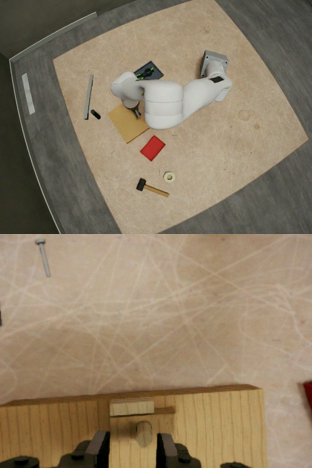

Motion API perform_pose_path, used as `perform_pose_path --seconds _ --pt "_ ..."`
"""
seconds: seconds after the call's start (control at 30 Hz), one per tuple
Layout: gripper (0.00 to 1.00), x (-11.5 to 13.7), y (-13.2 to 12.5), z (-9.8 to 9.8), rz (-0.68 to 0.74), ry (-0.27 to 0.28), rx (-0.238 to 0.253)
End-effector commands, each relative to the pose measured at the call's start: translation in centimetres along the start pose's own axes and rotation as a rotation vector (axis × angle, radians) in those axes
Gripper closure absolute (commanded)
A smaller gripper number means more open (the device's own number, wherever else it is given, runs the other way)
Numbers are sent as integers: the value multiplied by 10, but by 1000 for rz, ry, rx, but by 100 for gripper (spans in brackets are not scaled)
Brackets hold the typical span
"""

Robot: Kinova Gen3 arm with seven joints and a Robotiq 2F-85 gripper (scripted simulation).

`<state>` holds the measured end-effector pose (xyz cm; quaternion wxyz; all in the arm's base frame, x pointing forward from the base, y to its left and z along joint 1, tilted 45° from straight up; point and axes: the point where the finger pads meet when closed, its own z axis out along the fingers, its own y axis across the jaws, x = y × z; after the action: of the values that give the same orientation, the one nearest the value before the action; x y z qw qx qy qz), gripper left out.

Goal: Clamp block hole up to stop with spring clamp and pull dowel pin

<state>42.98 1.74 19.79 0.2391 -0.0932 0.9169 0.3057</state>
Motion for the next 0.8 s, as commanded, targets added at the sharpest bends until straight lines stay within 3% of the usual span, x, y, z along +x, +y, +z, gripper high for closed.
perform_pose_path --seconds 0.0,0.77 --pt "66 0 -1 0 9 -1 1" --pt "66 4 -14 1 225 -3 -9"
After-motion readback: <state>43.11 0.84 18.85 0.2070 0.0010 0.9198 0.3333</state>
